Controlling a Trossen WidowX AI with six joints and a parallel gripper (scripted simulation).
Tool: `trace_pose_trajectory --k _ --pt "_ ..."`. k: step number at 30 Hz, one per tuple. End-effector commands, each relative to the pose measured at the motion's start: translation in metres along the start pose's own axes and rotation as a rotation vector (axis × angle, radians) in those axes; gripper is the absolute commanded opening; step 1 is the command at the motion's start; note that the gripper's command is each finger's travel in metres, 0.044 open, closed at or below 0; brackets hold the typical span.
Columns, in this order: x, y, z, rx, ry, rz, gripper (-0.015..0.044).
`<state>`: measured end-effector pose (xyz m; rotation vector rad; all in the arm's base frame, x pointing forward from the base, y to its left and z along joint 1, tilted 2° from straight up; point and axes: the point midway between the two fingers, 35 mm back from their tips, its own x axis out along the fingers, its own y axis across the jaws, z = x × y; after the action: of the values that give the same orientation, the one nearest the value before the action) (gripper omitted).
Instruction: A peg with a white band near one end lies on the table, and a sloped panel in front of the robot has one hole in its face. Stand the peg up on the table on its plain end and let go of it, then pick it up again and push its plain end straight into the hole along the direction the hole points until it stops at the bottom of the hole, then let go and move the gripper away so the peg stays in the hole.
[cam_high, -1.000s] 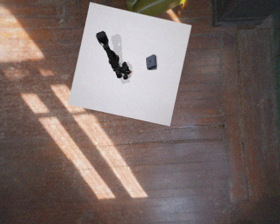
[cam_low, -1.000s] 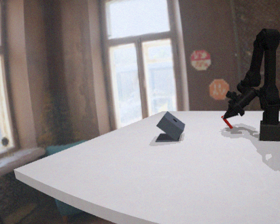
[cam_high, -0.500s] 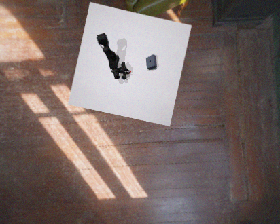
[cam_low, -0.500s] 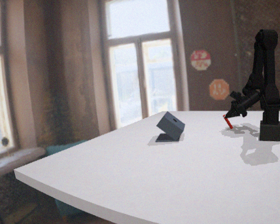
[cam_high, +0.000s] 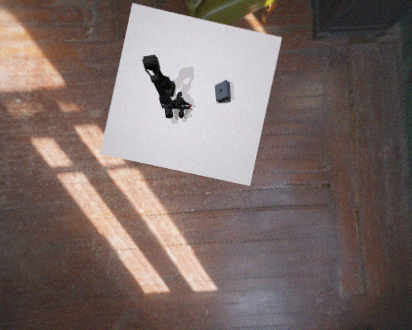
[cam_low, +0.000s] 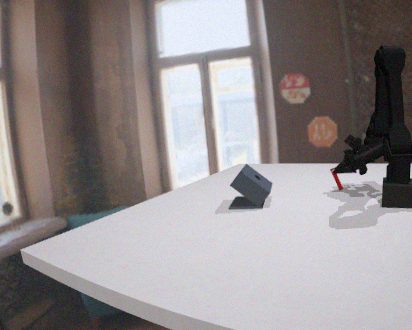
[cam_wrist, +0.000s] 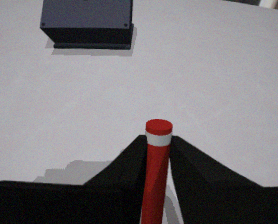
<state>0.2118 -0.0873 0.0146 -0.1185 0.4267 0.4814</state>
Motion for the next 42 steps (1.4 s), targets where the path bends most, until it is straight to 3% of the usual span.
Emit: trace_pose_trajectory --k 1,21,42 --pt "-0.002 0.000 -0.001 -0.001 -0.035 0.001 0.0049" --pt "-0.013 0.001 -0.009 -0.001 -0.208 0.002 0.0049" --pt "-0.015 0.001 -0.012 0.004 -0.187 0.000 0.0049"
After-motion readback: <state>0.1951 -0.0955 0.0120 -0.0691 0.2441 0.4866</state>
